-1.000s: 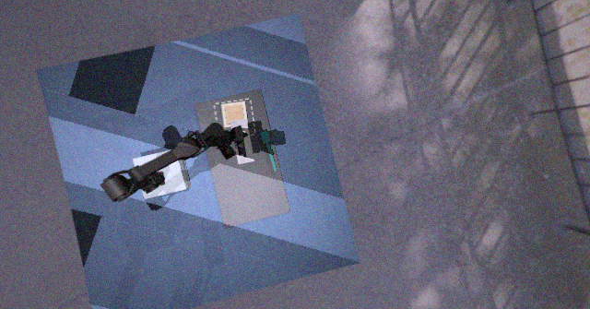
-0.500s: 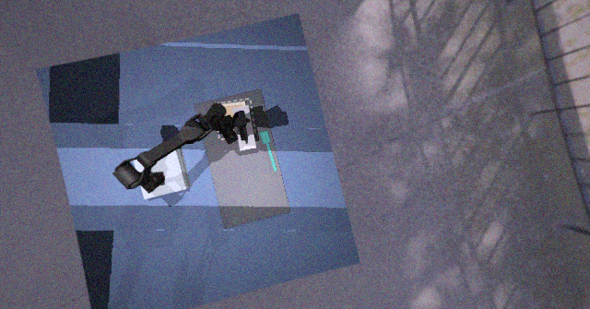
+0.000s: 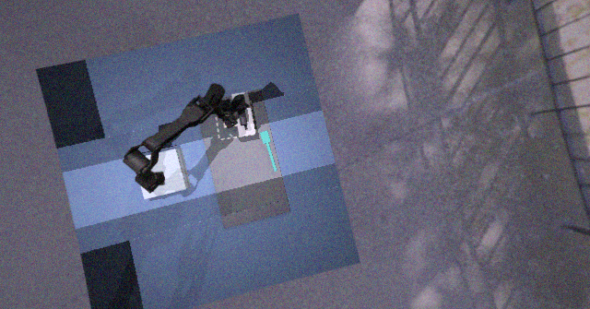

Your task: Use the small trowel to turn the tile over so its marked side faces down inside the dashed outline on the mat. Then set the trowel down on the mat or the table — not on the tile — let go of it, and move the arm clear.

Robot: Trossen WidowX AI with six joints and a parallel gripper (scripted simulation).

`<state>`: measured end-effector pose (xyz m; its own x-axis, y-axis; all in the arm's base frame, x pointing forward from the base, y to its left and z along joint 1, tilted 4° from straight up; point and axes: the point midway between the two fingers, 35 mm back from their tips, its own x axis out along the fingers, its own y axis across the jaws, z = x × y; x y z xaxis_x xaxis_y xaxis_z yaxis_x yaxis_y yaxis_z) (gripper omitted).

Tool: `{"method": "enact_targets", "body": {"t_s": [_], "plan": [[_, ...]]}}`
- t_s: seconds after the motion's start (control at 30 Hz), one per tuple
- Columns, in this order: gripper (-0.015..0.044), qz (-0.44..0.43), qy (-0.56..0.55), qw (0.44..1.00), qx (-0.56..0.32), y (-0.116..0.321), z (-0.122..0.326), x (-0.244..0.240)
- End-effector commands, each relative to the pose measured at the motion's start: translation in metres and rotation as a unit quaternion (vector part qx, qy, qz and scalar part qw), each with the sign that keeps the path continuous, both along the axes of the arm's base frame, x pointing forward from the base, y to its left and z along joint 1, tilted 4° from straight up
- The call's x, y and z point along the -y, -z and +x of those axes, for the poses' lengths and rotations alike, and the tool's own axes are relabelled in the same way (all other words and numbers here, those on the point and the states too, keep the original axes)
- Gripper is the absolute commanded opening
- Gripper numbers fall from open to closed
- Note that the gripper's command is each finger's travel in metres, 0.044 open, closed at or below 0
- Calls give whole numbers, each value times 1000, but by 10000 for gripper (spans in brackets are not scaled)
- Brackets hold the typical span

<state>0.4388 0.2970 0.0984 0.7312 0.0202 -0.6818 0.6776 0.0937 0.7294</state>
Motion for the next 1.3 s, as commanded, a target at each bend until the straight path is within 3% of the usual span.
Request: {"method": "enact_targets", "body": {"t_s": [0.0, 1.27], "plan": [[0, 2, 2, 1000, 9, -2, -1, -22], [0, 15, 6, 999, 34, 49, -64, -173]]}}
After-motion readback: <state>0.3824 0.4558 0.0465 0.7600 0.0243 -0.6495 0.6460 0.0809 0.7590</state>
